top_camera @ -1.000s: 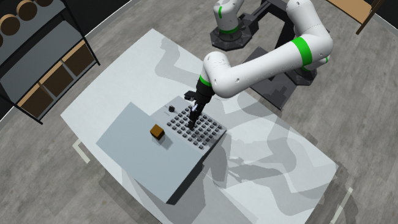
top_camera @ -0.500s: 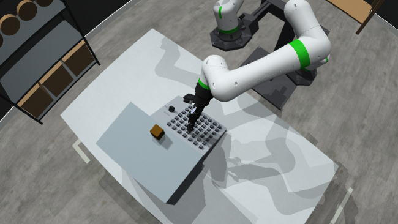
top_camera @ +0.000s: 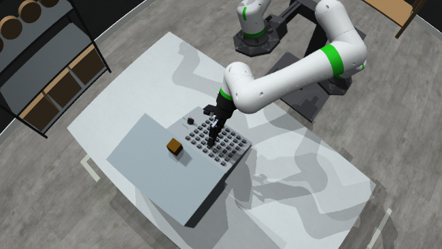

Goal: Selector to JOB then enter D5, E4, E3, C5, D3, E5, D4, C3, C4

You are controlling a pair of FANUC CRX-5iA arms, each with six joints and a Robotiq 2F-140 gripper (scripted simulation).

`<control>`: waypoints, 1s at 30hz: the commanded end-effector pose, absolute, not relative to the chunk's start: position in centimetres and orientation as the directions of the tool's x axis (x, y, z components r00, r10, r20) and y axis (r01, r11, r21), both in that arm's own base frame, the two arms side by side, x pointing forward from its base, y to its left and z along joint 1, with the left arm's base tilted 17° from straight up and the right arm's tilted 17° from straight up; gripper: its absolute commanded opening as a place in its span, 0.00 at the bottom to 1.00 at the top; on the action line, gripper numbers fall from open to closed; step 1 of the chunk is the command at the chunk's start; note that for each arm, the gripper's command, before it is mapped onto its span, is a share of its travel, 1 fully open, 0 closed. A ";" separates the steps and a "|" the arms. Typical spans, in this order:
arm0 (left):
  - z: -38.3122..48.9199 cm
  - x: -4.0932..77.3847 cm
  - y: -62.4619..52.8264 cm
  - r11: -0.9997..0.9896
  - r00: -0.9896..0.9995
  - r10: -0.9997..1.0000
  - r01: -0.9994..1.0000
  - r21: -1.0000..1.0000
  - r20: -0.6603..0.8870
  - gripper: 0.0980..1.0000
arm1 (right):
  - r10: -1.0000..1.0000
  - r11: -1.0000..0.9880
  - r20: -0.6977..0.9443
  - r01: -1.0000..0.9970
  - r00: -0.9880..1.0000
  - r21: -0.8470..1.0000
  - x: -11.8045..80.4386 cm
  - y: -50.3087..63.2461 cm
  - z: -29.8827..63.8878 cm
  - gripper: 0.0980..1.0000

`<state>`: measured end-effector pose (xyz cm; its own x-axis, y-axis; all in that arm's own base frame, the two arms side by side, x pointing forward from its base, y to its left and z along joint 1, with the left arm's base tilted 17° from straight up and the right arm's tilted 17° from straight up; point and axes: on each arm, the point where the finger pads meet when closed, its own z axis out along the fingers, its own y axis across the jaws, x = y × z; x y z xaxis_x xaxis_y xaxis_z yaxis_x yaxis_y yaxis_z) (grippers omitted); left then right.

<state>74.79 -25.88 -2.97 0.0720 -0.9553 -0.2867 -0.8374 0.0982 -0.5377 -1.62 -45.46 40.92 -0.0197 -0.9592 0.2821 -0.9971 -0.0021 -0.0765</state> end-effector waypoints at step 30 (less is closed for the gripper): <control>-3.2 75.1 -25.8 0.098 0.072 -0.956 -0.836 -0.539 -0.285 0.00 | -0.959 -0.002 0.284 -0.997 -0.020 -0.076 -1.6 -45.5 41.0 1.00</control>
<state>75.03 -25.75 -3.32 0.0720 -0.9553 -0.2867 -0.8374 0.0982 -0.5377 -1.62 -45.46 40.92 -0.0197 -0.9592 0.2821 -0.9971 -0.0021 -0.0765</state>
